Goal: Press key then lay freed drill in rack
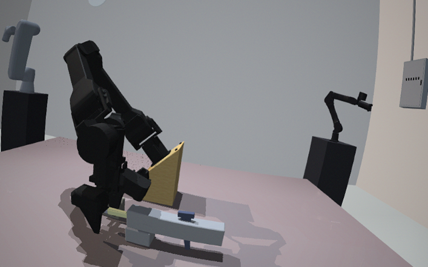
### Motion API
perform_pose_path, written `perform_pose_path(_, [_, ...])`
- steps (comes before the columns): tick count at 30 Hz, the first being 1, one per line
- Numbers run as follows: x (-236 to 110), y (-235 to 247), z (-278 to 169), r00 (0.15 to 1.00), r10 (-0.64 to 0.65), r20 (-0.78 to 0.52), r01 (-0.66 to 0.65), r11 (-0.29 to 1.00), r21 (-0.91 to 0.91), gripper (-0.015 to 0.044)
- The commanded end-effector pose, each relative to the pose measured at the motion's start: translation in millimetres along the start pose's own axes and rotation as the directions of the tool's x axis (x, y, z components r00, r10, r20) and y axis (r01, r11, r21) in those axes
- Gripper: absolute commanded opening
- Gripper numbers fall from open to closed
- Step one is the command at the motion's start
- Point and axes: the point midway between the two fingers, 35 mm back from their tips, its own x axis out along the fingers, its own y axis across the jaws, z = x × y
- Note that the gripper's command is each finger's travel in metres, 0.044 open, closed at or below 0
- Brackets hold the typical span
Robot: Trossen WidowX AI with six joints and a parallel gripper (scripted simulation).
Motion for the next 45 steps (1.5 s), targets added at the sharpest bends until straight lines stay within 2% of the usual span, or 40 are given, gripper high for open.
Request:
perform_pose_path(1, [0,0,0,1.0,0.0,0.0,0.0,1.0,0.0,0.0387])
perform_pose_path(14, [0,0,0,1.0,0.0,0.0,0.0,1.0,0.0,0.0046])
perform_pose_path(21, [0,0,0,1.0,0.0,0.0,0.0,1.0,0.0,0.0])
perform_pose_path(45, [-3,2,-11,1.0,0.003,0.003,-0.003,1.0,0.002,0.0])
